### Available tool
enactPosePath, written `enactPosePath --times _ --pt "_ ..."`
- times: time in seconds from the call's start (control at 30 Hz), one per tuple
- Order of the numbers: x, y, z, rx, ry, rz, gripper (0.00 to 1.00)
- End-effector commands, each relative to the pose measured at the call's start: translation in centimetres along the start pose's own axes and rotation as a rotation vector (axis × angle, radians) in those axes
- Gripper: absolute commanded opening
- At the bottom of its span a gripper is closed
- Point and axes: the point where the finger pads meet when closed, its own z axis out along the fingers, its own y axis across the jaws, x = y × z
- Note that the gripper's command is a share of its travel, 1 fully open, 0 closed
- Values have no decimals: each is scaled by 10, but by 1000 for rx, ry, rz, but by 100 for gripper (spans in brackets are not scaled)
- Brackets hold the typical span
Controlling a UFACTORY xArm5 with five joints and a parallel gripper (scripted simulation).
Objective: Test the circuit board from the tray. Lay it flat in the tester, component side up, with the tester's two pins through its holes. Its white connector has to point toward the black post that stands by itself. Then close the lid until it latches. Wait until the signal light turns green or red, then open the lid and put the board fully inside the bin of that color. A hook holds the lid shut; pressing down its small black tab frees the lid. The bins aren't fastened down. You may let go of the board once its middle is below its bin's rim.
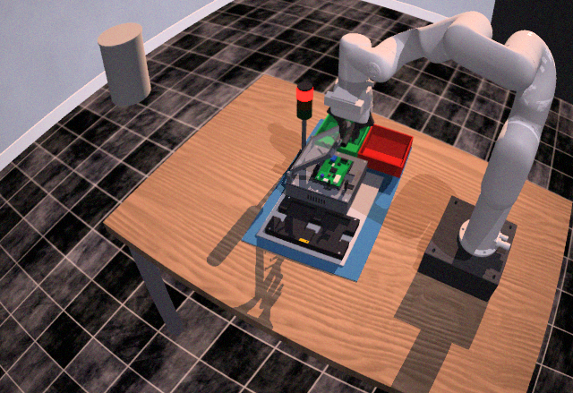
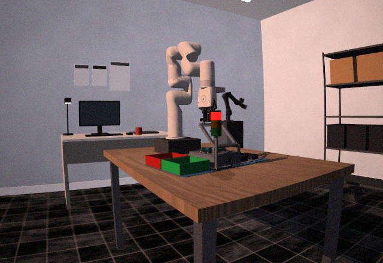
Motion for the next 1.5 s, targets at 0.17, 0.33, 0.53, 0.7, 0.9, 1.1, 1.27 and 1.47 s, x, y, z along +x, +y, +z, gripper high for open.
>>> enactPosePath --times 0.17,0.33,0.53,0.7,0.9,1.1,1.27,1.47 --pt "0 1 -1 -4 -1 0 28" --pt "0 1 -1 -4 -1 0 28" --pt "0 1 0 -4 -1 0 28" --pt "0 1 1 -4 -1 0 28" --pt "0 1 2 -4 -1 0 28" --pt "0 1 2 -4 -1 0 28" --pt "0 1 2 -4 -1 0 0" --pt "0 1 2 -4 -1 0 0"
